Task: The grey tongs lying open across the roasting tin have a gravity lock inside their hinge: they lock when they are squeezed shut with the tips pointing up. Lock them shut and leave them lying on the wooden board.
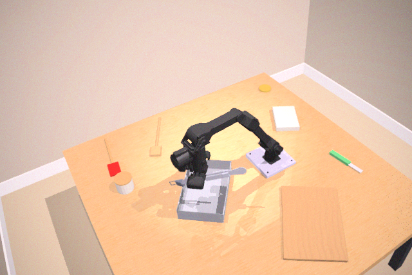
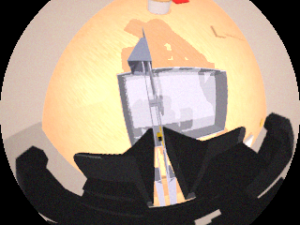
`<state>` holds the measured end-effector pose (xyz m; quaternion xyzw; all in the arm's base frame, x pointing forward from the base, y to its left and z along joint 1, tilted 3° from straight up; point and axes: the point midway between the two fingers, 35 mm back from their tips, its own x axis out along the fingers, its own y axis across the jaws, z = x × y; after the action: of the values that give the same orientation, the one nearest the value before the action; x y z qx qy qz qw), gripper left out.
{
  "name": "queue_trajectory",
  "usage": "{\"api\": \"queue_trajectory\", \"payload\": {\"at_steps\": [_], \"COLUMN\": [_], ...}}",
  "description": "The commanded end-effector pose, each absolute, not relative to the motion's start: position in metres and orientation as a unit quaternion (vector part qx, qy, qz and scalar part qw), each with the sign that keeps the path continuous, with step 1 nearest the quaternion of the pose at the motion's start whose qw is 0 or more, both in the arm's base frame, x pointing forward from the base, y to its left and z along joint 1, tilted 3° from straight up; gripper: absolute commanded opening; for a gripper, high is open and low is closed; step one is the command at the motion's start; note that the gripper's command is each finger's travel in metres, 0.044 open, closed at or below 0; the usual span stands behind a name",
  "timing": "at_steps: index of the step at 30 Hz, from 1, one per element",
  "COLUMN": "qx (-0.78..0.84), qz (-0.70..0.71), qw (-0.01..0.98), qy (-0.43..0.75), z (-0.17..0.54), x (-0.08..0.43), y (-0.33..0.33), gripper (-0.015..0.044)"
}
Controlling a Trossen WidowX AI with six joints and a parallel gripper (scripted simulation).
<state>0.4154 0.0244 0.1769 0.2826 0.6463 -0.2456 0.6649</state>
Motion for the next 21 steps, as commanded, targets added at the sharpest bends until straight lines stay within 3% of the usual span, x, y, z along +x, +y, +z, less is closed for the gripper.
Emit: {"api": "queue_trajectory", "payload": {"at_steps": [1,21], "qx": [0.3,0.421], "qz": [-0.261,-0.379], "qw": [0.658,0.58], "qy": [0.639,0.585], "z": [0.18,0.185], "x": [0.411,0.37], "y": [0.048,0.163], "gripper": [-0.015,-0.015]}}
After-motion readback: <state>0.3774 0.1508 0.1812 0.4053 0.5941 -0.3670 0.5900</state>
